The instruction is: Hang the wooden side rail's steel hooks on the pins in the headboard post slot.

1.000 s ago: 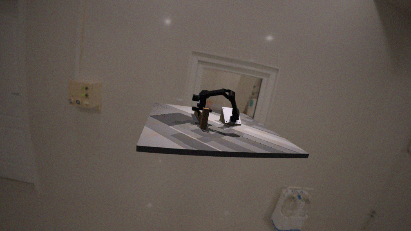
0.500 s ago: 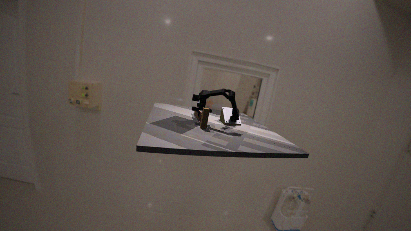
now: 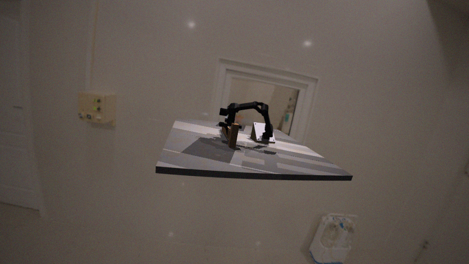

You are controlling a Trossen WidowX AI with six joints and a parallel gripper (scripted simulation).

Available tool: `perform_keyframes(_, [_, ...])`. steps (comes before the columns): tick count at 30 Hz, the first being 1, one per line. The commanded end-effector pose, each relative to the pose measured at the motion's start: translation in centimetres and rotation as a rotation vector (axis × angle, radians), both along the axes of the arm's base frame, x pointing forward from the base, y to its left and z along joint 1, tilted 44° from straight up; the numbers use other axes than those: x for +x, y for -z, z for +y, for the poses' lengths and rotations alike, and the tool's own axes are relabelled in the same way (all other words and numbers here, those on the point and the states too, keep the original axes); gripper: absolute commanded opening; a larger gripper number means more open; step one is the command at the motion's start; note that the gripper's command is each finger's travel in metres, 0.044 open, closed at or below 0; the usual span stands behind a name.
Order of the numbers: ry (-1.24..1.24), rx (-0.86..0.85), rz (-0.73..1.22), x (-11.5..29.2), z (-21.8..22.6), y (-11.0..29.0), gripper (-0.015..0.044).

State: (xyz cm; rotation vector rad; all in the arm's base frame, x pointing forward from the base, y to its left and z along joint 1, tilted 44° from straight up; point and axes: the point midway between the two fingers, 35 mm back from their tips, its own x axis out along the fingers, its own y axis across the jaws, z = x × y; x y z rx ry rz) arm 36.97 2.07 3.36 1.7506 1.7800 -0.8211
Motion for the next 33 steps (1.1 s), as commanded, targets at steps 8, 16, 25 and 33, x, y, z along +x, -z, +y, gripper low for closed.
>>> perform_keyframes(8, [0.009, 0.002, -0.002, 0.14, -0.08, -0.29, 0.0000])
perform_keyframes(16, [0.009, 0.002, -0.002, 0.07, -0.03, -0.35, 0.0000])
perform_keyframes(25, [0.009, 0.002, -0.002, 0.11, 0.10, -0.34, 0.0000])
perform_keyframes(33, [0.009, 0.002, -0.002, 0.18, 0.16, -0.41, 0.0000])
